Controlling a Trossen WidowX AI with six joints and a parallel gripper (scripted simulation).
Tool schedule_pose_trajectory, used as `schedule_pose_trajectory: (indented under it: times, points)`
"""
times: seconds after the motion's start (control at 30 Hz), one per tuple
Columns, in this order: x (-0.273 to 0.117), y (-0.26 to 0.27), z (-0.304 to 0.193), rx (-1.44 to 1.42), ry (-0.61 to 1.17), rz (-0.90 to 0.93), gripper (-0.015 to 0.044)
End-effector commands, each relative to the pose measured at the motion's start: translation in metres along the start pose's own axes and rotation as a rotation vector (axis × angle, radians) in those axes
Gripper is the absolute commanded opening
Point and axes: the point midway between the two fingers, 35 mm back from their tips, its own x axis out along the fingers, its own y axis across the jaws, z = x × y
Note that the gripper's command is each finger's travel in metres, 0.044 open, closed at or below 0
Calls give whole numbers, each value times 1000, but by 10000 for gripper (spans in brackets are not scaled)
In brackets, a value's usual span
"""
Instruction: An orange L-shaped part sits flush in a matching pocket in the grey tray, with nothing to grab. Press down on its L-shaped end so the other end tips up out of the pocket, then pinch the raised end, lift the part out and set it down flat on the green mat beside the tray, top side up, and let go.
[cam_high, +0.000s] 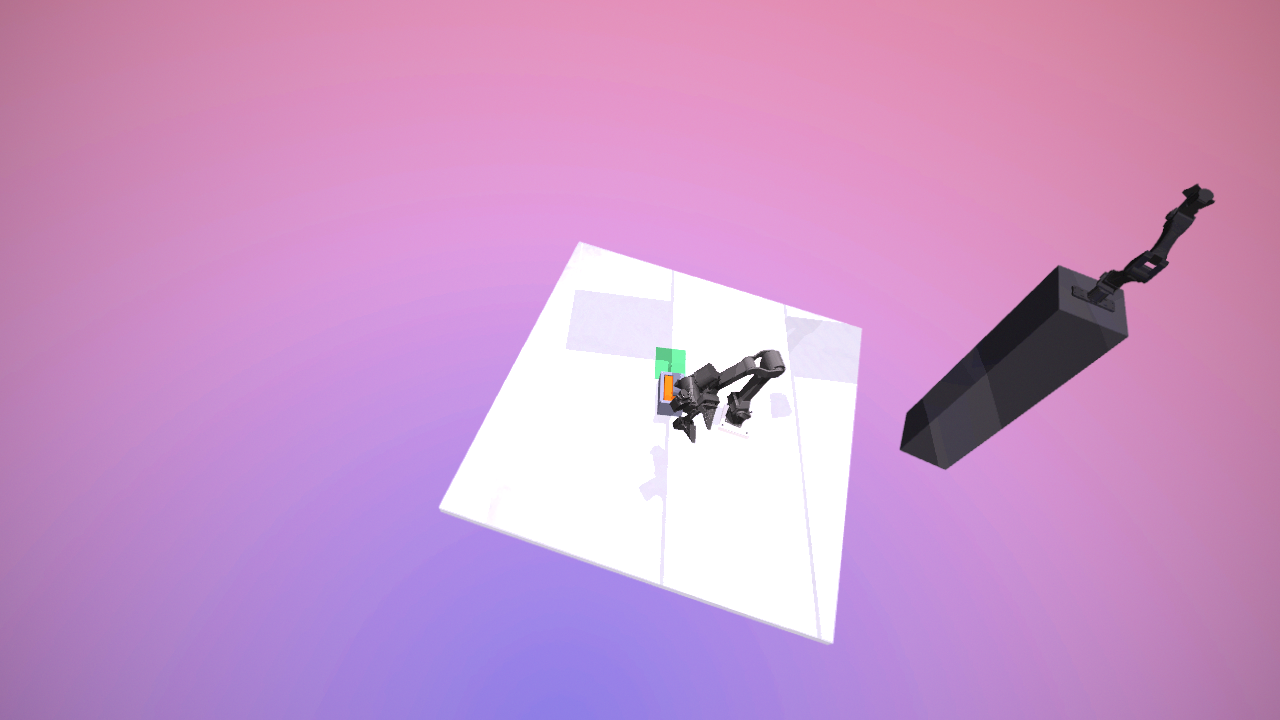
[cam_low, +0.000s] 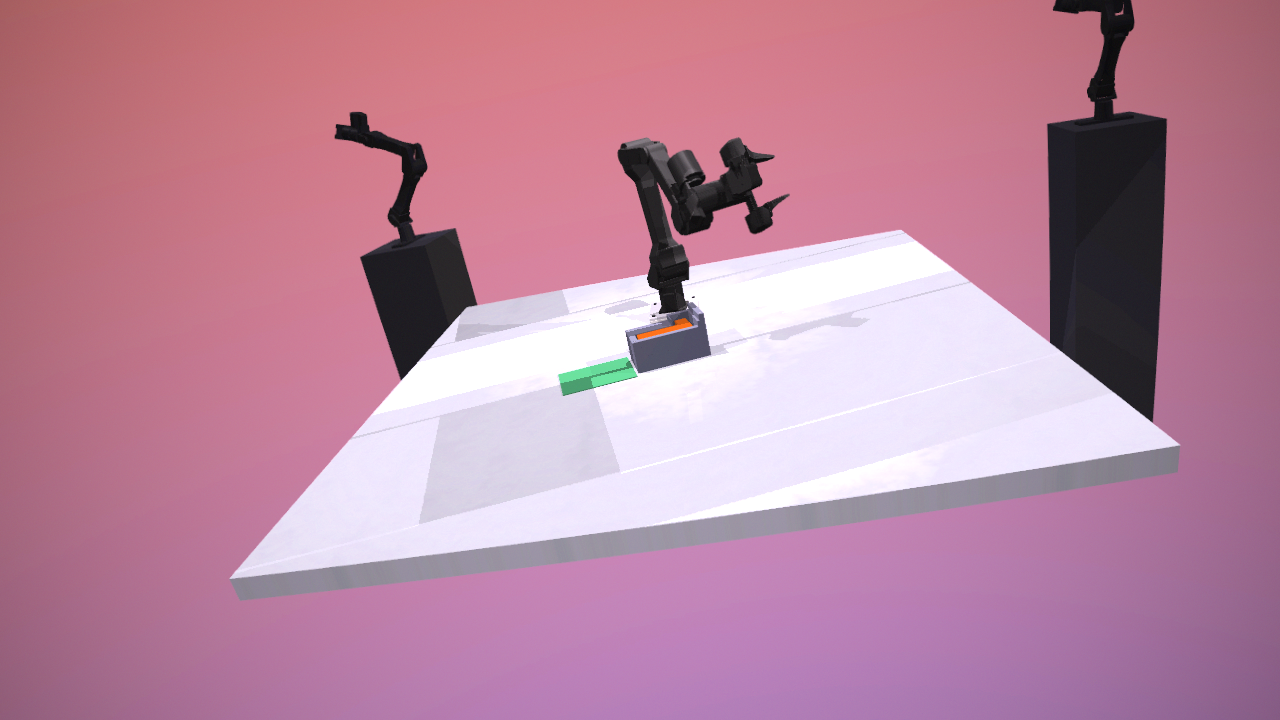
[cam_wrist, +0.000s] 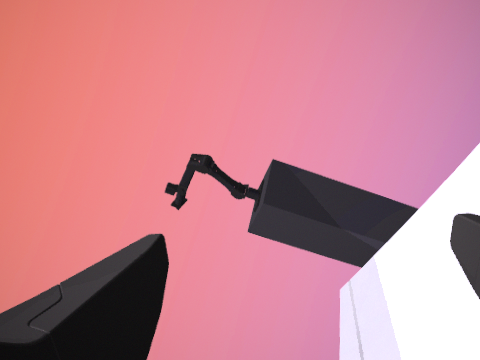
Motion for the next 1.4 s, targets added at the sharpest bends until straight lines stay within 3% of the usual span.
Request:
schedule_pose_trajectory:
  times: [0.0, 0.23, 0.4, 0.63, 0.97, 1.37]
  points:
    - [0, 0, 3, 2, -10, 1, 374]
    - [-20, -21, 77, 56, -326, -62, 190]
    - [-55, -64, 122, 111, -578, -304, 180]
    - [-94, -106, 128, 172, -679, -621, 180]
    - [-148, -143, 89, 271, -582, -1085, 180]
    - [-192, -138, 19, 384, -230, -1463, 180]
